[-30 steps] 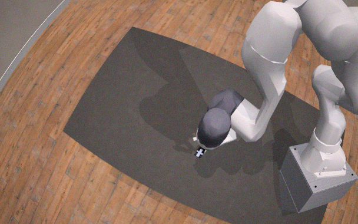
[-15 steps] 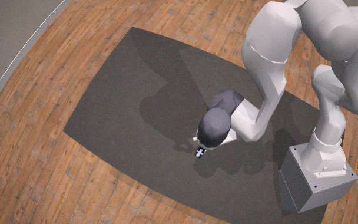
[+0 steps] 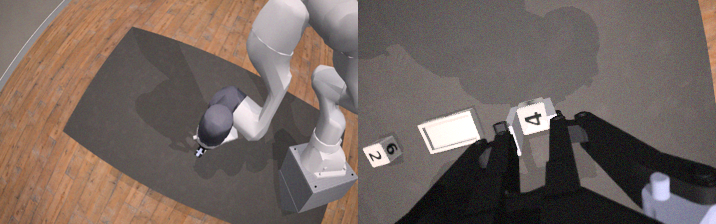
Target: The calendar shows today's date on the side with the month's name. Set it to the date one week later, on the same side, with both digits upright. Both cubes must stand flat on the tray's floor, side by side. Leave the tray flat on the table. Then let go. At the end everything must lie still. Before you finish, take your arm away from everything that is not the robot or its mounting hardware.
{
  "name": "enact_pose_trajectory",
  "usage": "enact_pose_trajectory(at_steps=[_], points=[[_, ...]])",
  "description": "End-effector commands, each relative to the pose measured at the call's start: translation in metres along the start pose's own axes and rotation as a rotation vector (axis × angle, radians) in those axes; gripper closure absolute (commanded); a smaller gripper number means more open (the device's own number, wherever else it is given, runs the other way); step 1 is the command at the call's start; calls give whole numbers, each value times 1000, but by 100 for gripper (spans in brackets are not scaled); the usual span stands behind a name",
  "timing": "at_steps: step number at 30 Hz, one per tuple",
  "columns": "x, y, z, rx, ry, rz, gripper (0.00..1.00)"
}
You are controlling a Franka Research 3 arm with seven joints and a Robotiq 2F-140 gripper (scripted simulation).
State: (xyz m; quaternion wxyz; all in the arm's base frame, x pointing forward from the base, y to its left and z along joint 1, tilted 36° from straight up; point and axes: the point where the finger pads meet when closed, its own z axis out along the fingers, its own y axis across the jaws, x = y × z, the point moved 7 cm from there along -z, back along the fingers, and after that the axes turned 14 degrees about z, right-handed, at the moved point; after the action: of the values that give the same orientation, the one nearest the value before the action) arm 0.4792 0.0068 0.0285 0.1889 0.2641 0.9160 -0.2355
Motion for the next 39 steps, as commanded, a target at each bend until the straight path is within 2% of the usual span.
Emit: enact_pose_trajectory(at_steps=[1,6,10,23,25,28,29,30,32,34,39], points=[[-1,-3,-20,15,-1,-2,84],[-1,-3,-56,15,-1,-2,84],[-1,-3,-72,15,-1,-2,84],[-1,-3,-76,15,-1,-2,84],[-8,-17,-79,17,-7,-2,84],[-22,-63,-86,18,-11,-1,84],[-22,-63,-86,18,-11,-1,84],[-23,-76,-86,17,-7,-1,84],[-23,-76,-86,17,-7,-1,84],[-24,-89,-87,15,-1,-1,84],[-24,-90,-87,15,-1,-1,84]])
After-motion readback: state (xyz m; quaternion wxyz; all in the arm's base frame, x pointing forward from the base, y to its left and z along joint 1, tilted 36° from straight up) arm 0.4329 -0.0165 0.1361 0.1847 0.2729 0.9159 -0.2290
